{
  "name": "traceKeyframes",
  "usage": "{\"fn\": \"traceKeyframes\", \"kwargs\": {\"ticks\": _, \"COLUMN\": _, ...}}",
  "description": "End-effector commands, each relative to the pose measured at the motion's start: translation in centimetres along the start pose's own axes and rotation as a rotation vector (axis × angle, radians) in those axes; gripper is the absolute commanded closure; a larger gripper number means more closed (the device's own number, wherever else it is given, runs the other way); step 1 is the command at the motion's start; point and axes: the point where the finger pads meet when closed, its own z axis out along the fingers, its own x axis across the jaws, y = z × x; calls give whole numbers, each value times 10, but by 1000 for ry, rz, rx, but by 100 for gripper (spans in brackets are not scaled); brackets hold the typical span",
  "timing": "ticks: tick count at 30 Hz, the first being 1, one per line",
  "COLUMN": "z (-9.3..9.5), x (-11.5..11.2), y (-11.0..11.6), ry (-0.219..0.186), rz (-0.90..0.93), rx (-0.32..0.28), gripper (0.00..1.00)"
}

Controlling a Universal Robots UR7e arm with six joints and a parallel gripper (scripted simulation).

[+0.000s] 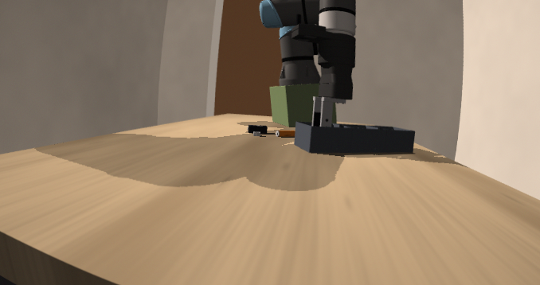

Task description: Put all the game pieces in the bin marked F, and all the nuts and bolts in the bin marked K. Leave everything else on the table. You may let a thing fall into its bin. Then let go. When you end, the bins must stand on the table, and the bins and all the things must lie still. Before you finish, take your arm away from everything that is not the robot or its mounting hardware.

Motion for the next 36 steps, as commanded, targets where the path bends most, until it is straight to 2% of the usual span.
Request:
{"fn": "traceKeyframes", "kwargs": {"ticks": 1, "z": 0, "x": 0, "y": 0, "ry": -1, "rz": 0, "rx": 1, "gripper": 35}}
{"fn": "traceKeyframes", "kwargs": {"ticks": 7, "z": 0, "x": 0, "y": 0, "ry": -1, "rz": 0, "rx": 1, "gripper": 35}}
{"fn": "traceKeyframes", "kwargs": {"ticks": 36, "z": -36, "x": 0, "y": 0, "ry": -1, "rz": 0, "rx": 1, "gripper": 35}}
